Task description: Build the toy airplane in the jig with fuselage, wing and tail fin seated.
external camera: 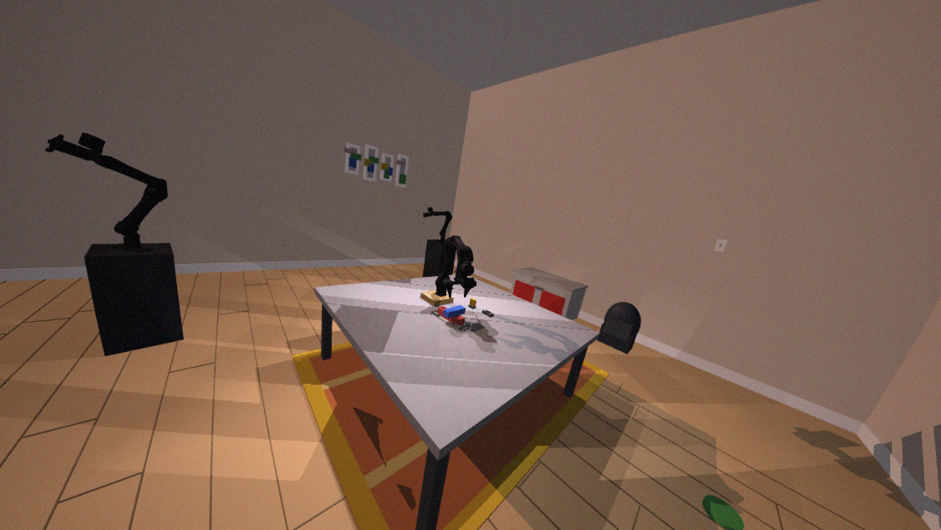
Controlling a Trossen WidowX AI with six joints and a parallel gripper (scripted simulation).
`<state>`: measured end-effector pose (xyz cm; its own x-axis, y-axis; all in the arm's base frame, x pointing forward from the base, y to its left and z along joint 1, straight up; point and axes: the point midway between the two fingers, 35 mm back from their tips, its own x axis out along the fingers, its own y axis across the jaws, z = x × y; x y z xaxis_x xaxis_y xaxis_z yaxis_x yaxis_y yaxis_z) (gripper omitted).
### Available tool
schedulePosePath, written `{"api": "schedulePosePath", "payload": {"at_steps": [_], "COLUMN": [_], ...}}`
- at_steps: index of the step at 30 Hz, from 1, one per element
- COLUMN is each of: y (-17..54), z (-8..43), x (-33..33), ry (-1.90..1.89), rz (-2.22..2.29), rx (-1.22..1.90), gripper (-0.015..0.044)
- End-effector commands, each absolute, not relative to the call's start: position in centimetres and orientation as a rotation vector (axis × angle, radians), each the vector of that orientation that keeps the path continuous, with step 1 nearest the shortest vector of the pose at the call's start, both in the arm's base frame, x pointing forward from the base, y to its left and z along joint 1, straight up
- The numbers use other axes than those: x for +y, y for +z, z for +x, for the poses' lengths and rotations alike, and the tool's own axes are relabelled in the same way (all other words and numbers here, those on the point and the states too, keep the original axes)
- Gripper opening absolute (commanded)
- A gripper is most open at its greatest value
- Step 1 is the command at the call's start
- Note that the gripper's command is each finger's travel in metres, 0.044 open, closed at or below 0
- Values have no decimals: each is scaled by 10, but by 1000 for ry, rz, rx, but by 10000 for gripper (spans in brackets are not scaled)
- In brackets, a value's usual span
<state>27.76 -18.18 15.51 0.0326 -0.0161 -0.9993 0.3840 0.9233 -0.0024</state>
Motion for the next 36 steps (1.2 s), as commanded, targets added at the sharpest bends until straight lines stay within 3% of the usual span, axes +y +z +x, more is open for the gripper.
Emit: {"api": "schedulePosePath", "payload": {"at_steps": [1,10,19,28,36], "y": [155,155,157,151,147], "z": [277,278,285,233,211], "x": [-182,-179,-46,68,91], "ry": [-97,-97,-87,-79,-77], "rz": [73,74,83,92,93], "rx": [1541,1541,1541,1546,1548], "gripper": [440,440,440,440,440]}}
